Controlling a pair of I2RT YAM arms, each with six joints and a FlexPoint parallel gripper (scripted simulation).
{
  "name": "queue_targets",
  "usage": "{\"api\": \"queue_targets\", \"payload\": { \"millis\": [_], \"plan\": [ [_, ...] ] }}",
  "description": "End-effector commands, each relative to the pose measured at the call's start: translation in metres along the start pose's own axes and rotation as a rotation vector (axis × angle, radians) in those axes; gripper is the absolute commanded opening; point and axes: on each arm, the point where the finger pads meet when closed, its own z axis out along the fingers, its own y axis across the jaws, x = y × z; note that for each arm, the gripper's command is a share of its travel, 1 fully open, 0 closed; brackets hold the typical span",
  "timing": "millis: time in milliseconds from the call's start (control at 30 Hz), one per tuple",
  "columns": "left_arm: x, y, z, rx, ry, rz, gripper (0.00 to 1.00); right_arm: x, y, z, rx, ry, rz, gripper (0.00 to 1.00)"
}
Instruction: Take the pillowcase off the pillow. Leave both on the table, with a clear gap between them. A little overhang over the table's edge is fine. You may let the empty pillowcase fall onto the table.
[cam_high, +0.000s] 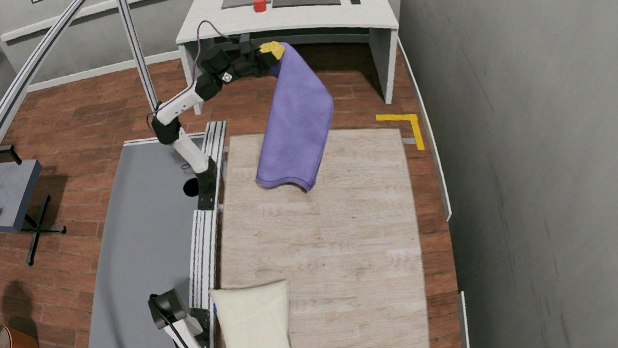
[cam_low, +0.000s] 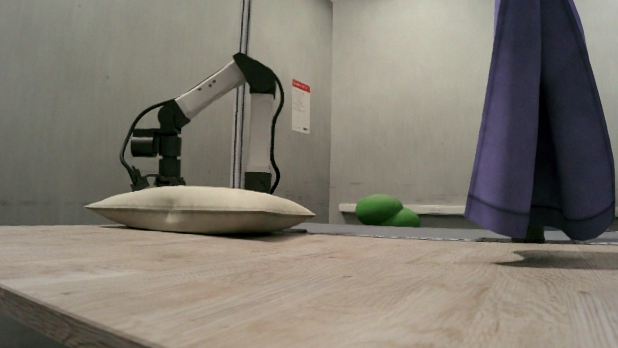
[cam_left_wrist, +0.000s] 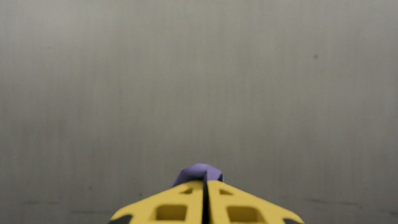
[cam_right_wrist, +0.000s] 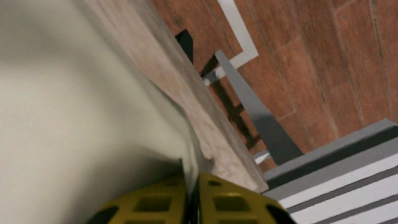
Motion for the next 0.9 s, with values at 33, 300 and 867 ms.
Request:
{"api": "queue_targets", "payload": {
  "millis": [33,300,867],
  "plan": [
    [-0.0153,-0.0021,-0.0061,0.011,-0.047,-0.014,0.00,0.0012,0.0000,0.0051,-0.010,-0.001,0.018,0.05],
    [-0.0153,-0.0021,-0.0061,0.011,-0.047,-0.014,0.00,0.0012,0.0000,0.0051,-0.010,-0.001,0.018,0.05],
    [-0.0153,-0.0021,-0.0061,0.011,-0.047,-0.014,0.00,0.0012,0.0000,0.0051,-0.010,-0.001,0.018,0.06]
  ]
}}
